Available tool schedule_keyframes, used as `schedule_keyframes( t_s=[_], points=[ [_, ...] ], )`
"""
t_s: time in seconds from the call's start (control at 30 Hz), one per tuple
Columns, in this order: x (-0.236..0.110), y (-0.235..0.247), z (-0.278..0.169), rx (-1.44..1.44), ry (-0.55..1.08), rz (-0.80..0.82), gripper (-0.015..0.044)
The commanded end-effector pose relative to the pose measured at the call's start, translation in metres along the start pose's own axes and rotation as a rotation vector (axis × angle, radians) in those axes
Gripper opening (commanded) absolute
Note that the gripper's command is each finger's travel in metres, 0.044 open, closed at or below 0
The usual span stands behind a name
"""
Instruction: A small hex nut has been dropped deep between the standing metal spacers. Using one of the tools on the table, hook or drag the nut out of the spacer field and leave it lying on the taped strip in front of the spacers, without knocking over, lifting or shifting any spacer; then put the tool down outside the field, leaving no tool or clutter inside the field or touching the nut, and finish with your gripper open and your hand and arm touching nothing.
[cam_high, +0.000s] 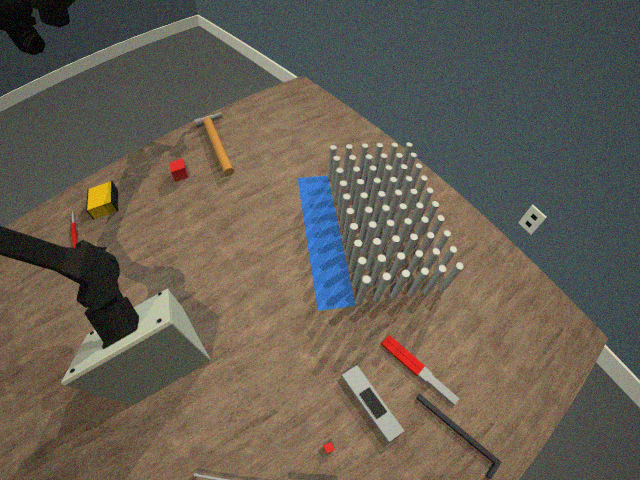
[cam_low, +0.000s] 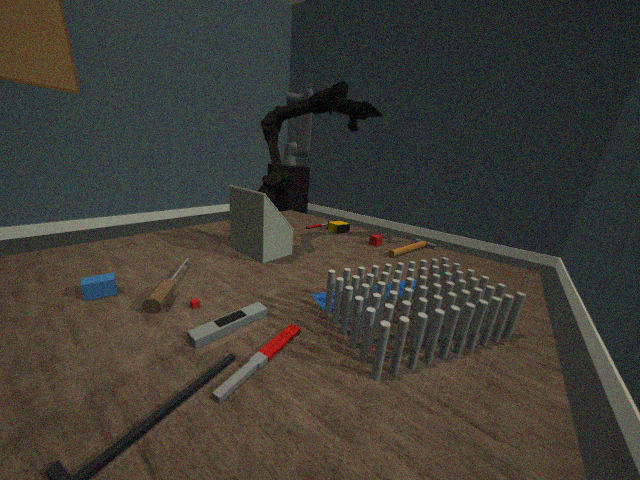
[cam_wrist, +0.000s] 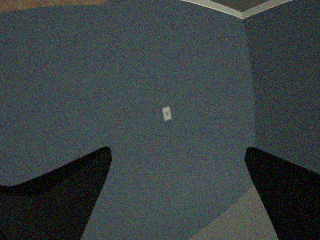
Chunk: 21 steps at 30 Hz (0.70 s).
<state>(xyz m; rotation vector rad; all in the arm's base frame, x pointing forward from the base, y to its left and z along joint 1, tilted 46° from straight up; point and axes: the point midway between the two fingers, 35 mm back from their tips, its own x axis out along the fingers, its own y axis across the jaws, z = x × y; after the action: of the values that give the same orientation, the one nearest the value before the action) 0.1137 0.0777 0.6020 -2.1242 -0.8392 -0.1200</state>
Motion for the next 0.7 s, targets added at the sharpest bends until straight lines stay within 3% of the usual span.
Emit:
schedule_keyframes(
  t_s=[0.0, 0.33, 0.67],
  points=[
    [0.051, 0.047, 0.019, 0.275, 0.007, 0.102, 0.0440],
    [0.120, 0.147, 0.065, 0.776, 0.063, 0.282, 0.0440],
    [0.154, 0.263, 0.124, 1.292, 0.224, 0.452, 0.0440]
  ],
)
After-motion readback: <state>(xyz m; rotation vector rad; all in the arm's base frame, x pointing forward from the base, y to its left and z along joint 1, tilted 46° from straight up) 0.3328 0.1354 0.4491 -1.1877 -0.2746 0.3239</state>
